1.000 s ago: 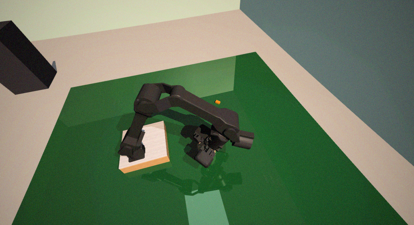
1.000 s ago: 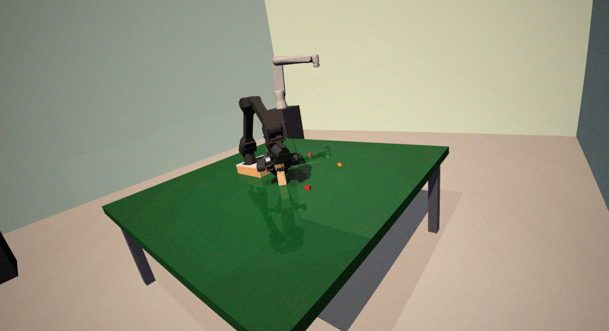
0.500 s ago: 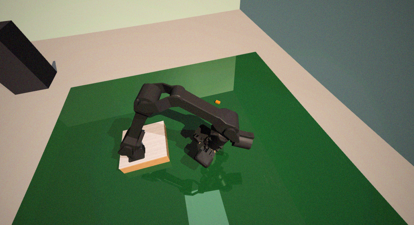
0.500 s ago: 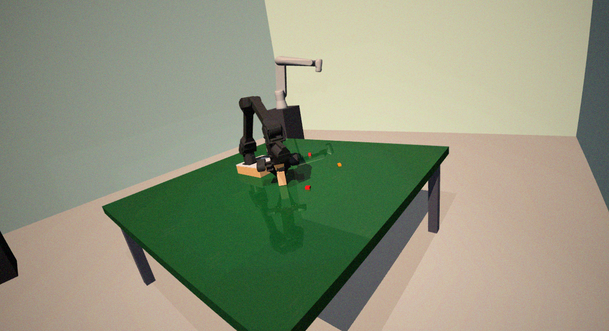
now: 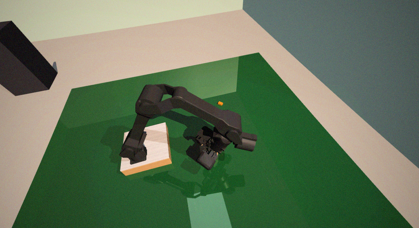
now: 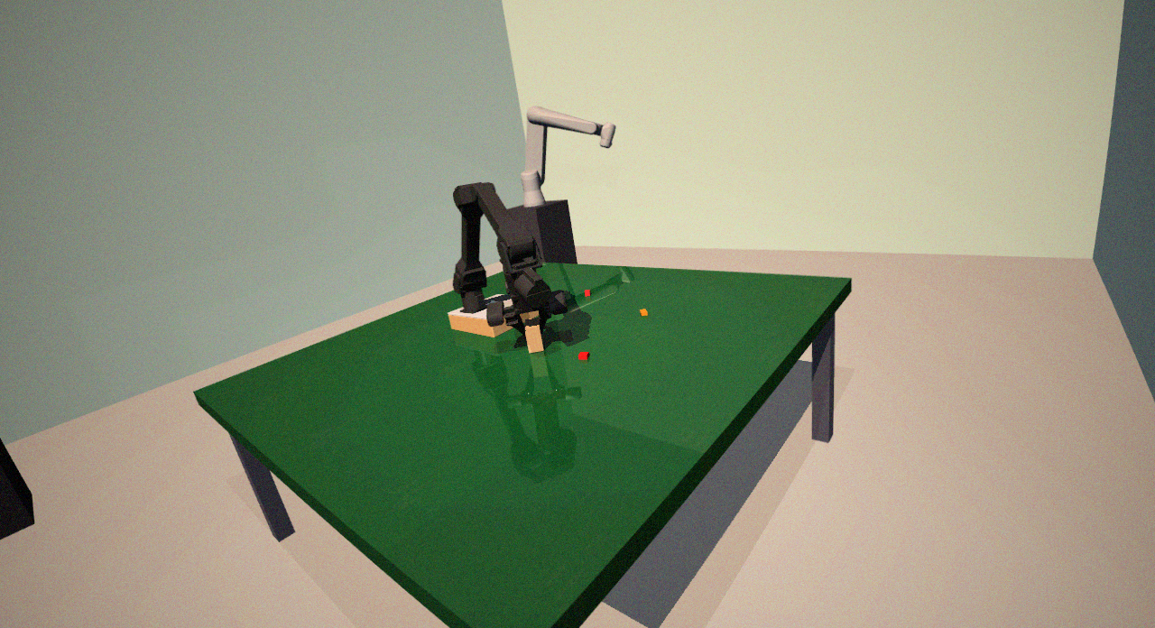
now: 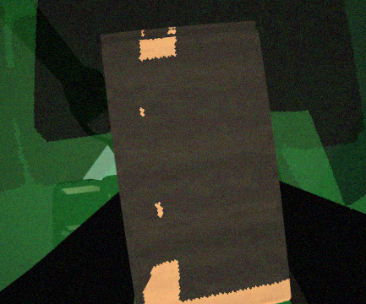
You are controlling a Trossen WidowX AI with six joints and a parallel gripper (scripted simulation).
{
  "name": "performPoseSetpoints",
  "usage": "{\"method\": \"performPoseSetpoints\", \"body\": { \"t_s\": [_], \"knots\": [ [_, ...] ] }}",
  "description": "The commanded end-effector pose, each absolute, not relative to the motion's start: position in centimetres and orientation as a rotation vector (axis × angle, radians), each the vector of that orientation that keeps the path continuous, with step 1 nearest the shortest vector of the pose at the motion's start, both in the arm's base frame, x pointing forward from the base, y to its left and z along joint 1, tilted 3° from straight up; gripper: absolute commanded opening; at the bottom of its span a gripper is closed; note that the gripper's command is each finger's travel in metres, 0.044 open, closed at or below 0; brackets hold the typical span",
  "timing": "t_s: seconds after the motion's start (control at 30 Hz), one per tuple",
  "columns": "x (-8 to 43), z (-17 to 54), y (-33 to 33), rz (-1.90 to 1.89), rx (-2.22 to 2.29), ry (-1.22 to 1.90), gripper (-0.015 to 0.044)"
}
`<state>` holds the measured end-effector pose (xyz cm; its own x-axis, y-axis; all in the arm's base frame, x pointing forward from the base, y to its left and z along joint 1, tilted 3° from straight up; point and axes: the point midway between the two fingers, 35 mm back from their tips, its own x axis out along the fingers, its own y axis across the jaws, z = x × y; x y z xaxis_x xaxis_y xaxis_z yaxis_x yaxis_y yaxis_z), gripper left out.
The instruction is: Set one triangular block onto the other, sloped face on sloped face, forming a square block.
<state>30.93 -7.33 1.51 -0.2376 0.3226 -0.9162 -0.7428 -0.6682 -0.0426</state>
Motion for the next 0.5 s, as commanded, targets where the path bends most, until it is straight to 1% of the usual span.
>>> {"method": "performPoseSetpoints", "body": {
  "t_s": [0.0,0.47],
  "knots": [
    [30.98,1.52,-7.24,1.957,-1.313,0.535,0.0000],
    [30.96,1.51,-7.27,1.958,-1.313,0.534,0.0000]
  ]
}}
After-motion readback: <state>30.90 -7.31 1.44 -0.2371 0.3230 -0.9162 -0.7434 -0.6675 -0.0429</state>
